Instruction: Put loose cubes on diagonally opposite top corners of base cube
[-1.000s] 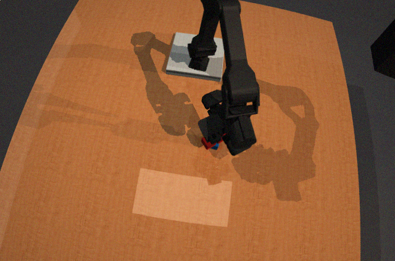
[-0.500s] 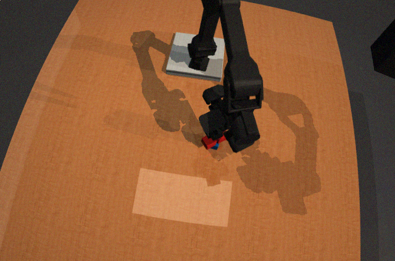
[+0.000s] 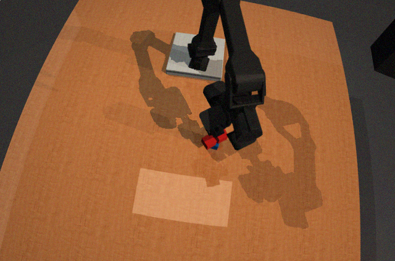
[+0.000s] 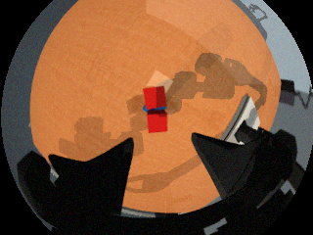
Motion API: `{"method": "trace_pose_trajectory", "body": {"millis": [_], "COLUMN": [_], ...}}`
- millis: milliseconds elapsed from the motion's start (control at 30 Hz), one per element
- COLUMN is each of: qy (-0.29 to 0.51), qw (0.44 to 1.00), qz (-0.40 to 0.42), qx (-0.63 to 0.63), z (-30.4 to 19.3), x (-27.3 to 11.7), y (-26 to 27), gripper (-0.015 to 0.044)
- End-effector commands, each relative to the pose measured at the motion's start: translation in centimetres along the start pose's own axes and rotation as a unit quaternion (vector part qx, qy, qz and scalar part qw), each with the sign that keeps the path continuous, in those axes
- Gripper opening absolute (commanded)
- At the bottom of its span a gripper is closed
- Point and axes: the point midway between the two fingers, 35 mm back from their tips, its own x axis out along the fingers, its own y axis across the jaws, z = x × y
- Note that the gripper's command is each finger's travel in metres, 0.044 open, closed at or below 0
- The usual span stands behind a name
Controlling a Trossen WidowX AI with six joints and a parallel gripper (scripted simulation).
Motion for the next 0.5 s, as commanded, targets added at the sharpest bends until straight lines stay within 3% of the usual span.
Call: {"method": "trace_pose_trajectory", "body": {"millis": [0, 100, 333, 467], "qy": [-0.001, 0.000, 0.007, 0.005], "qw": [1.000, 1.000, 1.000, 1.000], "qz": [0.003, 0.001, 0.001, 0.002], "qx": [0.000, -0.001, -0.010, 0.000], "z": [0.0, -0.2, -8.7, -10.3], "x": [-0.5, -0.3, -0.6, -0.7], "y": [0.1, 0.1, 2.3, 2.6], "gripper": [0.0400, 0.0400, 0.0400, 0.0400]}}
